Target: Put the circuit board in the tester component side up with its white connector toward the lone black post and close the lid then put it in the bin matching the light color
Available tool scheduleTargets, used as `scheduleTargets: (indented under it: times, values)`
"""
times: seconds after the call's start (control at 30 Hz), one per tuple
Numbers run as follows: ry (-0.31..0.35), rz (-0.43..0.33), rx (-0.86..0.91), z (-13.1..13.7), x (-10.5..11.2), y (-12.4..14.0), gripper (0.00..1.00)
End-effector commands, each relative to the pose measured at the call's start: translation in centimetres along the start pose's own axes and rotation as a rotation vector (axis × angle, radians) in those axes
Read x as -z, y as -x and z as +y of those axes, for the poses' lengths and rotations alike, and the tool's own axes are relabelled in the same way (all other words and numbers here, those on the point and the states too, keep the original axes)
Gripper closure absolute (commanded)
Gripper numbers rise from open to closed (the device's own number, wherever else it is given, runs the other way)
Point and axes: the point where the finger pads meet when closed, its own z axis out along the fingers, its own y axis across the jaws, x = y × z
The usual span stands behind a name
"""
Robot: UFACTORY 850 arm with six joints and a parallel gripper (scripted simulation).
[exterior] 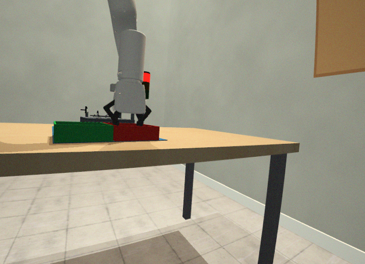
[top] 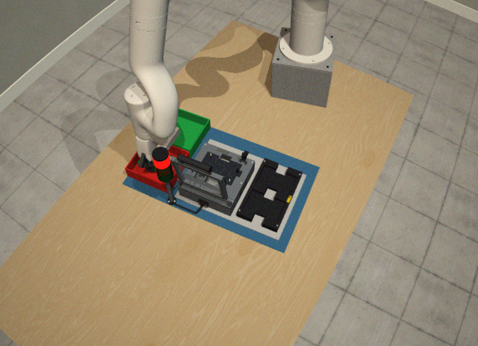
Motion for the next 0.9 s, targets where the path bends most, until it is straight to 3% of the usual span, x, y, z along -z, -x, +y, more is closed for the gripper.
scheduleTargets:
  times: [0.0,0.87]
  values:
    - [0.002,-0.001,0.0,0.14,-0.37,0.08,0.21]
    - [0.002,-0.001,0.0,0.14,-0.68,0.08,0.21]
